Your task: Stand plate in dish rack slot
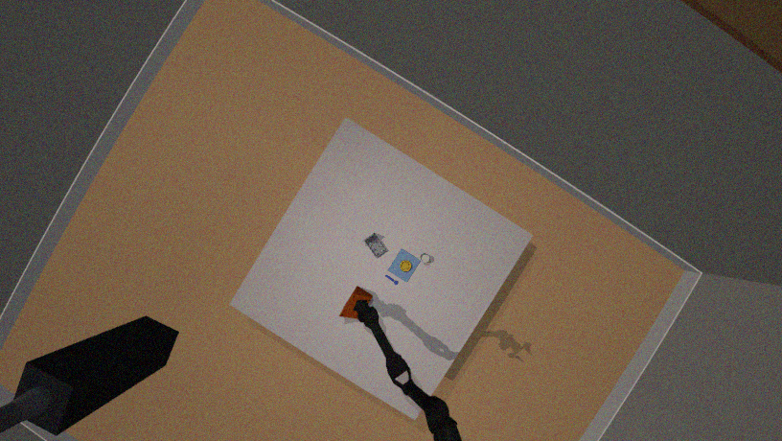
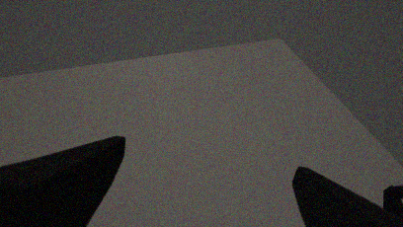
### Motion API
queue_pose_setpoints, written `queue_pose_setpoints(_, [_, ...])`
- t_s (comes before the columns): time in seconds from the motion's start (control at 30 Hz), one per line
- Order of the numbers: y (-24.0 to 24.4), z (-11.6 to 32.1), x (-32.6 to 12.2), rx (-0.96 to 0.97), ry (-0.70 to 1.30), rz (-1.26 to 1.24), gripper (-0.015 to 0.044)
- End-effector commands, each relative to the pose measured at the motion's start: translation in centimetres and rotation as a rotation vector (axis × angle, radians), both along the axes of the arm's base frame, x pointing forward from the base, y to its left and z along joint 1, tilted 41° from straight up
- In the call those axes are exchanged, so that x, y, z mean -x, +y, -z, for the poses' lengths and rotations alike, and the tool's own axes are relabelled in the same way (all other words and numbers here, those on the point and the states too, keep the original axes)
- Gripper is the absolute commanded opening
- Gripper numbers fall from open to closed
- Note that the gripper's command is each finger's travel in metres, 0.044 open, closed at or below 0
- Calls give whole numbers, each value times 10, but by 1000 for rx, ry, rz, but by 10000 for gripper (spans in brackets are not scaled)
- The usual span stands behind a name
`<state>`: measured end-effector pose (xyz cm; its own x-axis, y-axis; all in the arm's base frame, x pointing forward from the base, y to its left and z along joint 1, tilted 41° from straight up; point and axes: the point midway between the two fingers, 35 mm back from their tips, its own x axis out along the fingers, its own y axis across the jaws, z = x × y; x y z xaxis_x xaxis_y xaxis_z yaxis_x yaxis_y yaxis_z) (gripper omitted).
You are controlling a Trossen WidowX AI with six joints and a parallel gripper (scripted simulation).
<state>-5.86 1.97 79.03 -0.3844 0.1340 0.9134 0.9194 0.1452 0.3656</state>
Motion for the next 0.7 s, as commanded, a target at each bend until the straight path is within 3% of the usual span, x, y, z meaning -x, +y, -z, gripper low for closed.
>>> queue_pose_setpoints(0.0, [0, 0, -1, 1, 2, -1, 400])
queue_pose_setpoints(0.67, [22, 0, -55, 80, 191, -75, 400])
